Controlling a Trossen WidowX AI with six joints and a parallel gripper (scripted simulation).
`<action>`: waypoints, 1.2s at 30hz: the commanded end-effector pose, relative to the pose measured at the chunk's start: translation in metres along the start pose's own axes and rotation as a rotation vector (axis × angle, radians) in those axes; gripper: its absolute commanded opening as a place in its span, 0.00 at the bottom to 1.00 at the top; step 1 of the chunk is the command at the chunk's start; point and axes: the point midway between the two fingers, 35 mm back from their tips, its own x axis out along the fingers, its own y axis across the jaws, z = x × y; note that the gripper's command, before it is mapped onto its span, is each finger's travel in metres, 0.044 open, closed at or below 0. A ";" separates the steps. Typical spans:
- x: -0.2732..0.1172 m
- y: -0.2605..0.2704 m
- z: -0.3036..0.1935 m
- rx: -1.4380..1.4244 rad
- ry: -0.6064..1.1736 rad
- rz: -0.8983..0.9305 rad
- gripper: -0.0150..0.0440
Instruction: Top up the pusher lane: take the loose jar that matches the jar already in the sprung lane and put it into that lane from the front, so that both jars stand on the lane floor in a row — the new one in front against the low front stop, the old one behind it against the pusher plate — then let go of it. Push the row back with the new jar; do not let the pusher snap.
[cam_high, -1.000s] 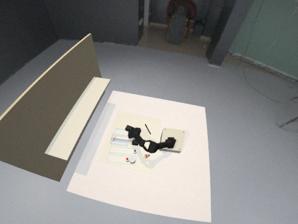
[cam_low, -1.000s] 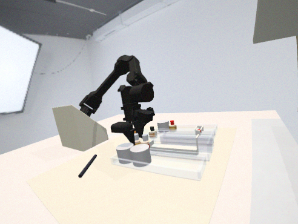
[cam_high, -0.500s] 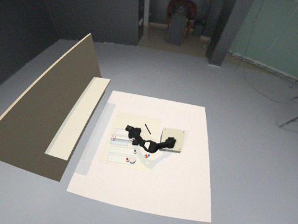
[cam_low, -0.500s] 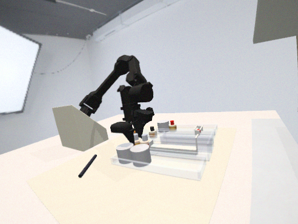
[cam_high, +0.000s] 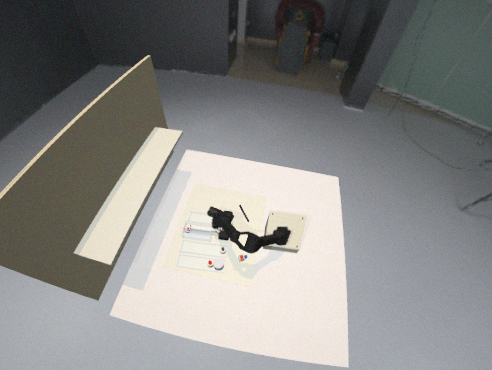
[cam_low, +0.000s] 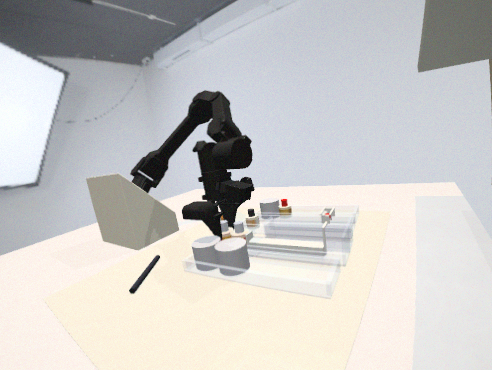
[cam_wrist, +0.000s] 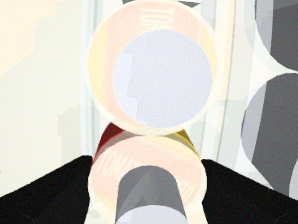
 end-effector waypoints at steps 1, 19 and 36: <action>0.000 0.000 0.000 -0.004 0.000 0.000 0.39; -0.020 0.000 0.000 -0.004 0.000 -0.001 0.77; -0.021 -0.002 -0.034 -0.003 0.001 -0.002 0.77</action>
